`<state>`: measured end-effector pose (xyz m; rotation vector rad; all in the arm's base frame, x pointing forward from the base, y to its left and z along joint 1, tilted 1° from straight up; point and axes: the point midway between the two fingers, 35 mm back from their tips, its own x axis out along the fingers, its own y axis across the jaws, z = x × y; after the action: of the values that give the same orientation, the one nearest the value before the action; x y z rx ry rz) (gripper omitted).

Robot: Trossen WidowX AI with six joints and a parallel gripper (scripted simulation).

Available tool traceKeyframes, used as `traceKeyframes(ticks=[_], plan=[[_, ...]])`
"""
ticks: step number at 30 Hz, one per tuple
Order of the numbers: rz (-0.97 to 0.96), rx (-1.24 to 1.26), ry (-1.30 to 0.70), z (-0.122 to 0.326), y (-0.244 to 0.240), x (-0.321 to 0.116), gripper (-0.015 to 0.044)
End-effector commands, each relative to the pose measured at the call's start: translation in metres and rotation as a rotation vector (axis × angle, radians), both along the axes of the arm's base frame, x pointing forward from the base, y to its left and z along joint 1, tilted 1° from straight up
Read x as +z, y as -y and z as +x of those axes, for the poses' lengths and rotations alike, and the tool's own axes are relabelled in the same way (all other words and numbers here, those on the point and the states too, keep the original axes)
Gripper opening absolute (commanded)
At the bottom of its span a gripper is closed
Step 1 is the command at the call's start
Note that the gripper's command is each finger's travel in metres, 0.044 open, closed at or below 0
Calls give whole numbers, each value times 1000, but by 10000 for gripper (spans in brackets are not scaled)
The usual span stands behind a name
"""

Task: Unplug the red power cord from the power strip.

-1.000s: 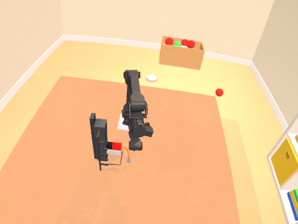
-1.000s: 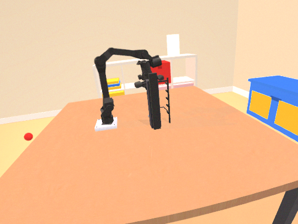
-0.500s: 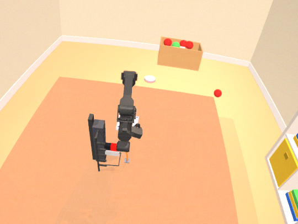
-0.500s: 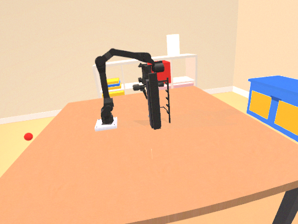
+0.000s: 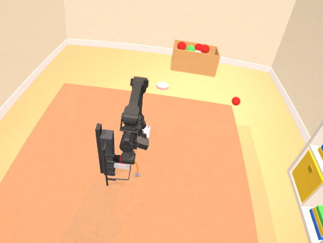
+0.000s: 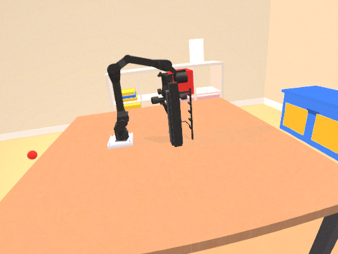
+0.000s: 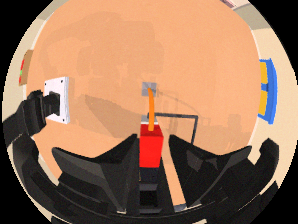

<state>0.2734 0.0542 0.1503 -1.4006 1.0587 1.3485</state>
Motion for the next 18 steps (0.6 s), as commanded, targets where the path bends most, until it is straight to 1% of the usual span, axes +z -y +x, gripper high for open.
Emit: traceKeyframes(ticks=[1,18], plan=[[4,2,-4,1,6,0,160],[3,2,-4,2,12,-12,160]])
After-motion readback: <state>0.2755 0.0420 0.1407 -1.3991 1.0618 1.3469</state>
